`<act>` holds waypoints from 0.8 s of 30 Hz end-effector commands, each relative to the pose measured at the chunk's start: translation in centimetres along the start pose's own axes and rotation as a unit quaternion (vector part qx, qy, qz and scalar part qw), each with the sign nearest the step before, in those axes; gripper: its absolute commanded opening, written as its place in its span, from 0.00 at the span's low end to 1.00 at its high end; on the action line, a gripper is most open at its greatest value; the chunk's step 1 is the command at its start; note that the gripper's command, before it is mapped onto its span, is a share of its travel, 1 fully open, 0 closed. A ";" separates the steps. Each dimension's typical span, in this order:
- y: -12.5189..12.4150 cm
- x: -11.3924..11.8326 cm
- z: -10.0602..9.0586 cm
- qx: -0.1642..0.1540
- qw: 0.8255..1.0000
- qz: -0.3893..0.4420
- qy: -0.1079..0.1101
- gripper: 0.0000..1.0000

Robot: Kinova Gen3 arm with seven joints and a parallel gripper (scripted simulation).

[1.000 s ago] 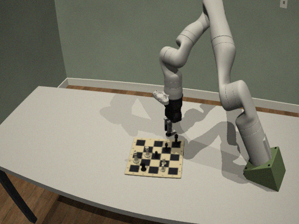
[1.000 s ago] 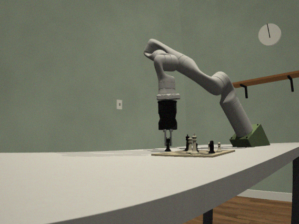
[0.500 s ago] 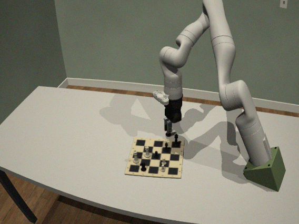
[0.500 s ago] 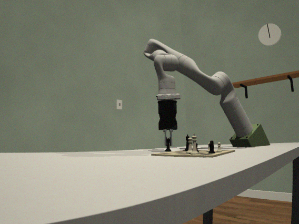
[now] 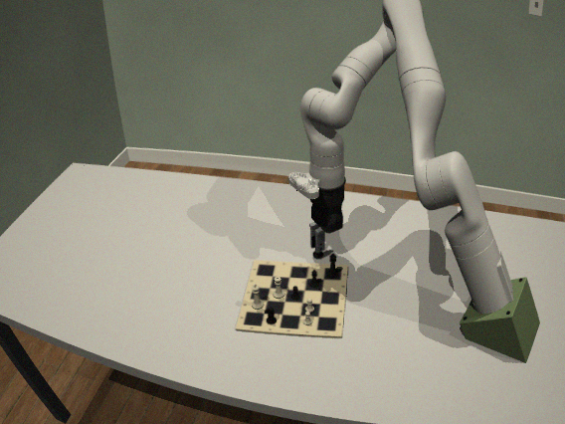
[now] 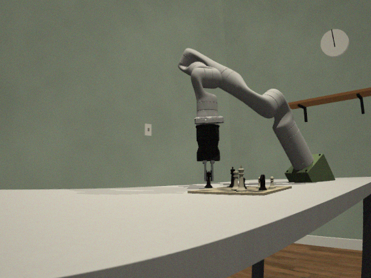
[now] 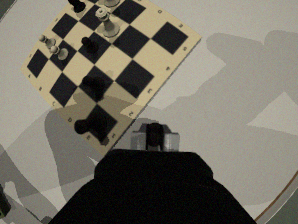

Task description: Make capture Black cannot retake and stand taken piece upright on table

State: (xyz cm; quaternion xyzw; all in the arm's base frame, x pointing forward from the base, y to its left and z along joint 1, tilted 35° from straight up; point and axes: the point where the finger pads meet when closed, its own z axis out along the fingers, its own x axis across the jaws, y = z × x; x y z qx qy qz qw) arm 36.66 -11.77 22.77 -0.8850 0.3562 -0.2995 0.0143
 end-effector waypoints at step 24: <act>-0.1 -0.1 0.0 0.001 1.000 -0.009 0.002 0.00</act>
